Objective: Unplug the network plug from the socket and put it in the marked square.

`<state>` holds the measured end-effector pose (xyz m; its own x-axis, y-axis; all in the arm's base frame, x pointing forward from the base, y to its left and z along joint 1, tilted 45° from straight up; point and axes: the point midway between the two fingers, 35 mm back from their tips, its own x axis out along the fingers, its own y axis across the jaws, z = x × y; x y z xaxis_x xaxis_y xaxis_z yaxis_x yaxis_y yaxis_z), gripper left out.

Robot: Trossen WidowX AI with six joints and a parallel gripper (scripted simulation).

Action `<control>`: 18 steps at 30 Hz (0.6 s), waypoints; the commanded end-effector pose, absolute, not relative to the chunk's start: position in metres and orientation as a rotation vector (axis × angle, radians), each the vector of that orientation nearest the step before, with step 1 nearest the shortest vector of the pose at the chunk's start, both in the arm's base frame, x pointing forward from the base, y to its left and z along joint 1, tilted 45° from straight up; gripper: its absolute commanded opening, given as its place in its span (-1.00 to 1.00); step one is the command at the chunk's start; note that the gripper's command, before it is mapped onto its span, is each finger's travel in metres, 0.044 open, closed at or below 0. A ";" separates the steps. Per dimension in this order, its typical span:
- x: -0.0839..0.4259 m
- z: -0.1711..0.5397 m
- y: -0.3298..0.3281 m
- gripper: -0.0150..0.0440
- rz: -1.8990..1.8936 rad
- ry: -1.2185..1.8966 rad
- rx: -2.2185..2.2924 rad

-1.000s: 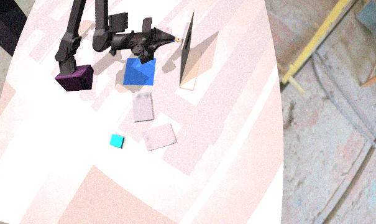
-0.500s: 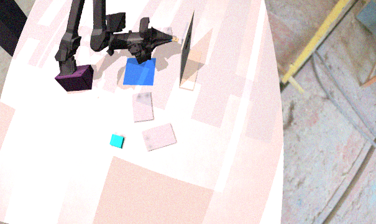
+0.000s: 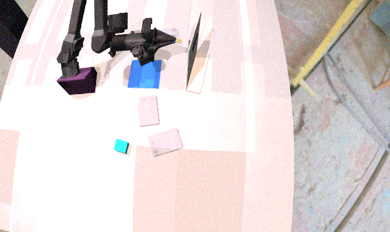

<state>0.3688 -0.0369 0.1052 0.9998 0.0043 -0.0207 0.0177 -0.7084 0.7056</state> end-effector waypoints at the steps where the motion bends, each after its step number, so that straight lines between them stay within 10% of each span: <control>1: 0.366 0.107 -0.037 -0.49 -0.017 0.017 2.357; 18: 0.355 0.108 -0.036 -0.49 -0.023 0.020 2.357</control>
<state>0.3582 -0.0362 0.1060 0.9996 0.0044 -0.0271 0.0223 -0.7092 0.7046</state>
